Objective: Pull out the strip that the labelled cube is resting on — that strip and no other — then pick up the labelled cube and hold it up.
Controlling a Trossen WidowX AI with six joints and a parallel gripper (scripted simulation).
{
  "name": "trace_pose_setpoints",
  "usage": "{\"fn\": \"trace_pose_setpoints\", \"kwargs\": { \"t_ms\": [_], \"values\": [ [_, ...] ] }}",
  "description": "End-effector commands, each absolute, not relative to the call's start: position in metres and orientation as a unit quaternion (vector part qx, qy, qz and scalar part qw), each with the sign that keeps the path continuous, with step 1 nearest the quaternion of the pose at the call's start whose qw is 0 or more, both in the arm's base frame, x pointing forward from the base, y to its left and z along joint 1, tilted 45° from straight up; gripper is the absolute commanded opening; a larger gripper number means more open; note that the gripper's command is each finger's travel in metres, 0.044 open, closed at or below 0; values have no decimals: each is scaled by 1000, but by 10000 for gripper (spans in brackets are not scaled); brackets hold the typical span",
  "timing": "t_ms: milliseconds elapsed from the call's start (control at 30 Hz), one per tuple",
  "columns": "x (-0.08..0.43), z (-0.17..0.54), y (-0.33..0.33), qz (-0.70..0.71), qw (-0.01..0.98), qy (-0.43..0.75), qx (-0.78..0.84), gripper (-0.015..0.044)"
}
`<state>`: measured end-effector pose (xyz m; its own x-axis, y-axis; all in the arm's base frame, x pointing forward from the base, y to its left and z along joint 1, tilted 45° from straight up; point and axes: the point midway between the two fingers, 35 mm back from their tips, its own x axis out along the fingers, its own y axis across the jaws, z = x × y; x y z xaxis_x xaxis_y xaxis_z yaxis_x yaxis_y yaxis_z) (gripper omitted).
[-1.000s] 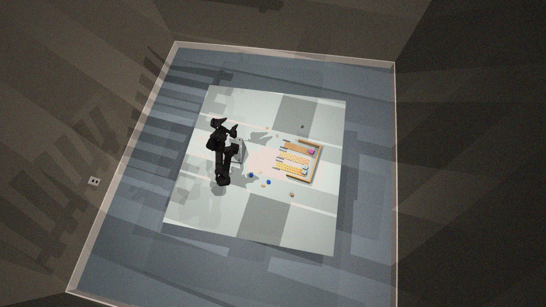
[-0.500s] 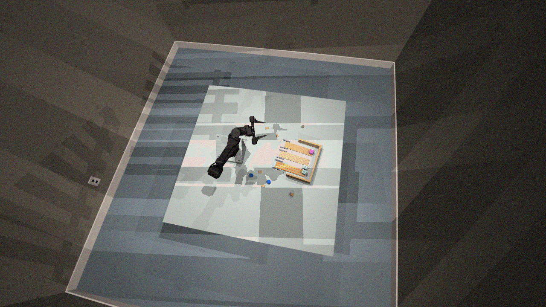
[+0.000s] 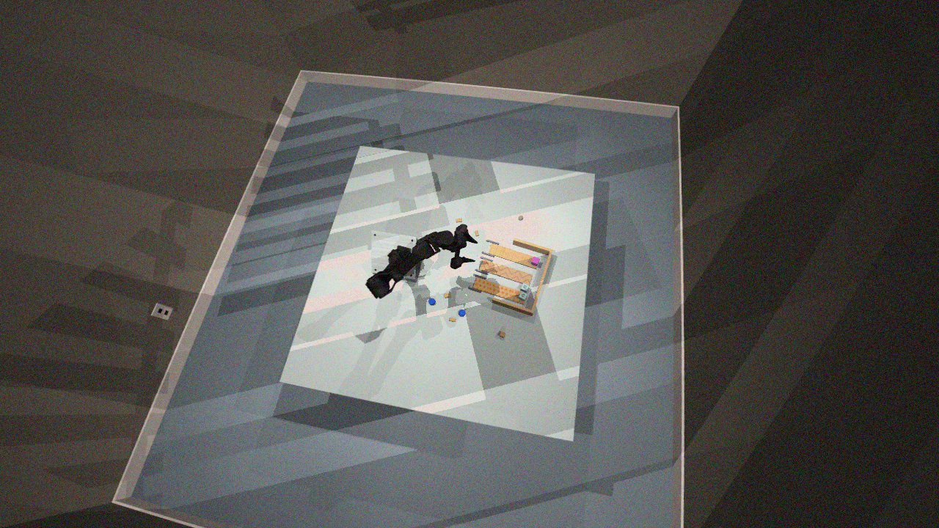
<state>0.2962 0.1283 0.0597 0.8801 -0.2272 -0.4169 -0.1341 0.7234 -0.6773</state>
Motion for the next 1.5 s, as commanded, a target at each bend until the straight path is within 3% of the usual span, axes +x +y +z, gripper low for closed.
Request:
{"fn": "trace_pose_setpoints", "kwargs": {
  "t_ms": [0,733,1233,1467],
  "values": [
    [299,52,119,-30,884,261,-388,400],
    [299,52,119,-30,884,261,-388,400],
    [369,25,40,-189,784,516,-289,6],
    [373,29,-2,-279,702,605,-252,0]
  ]
}}
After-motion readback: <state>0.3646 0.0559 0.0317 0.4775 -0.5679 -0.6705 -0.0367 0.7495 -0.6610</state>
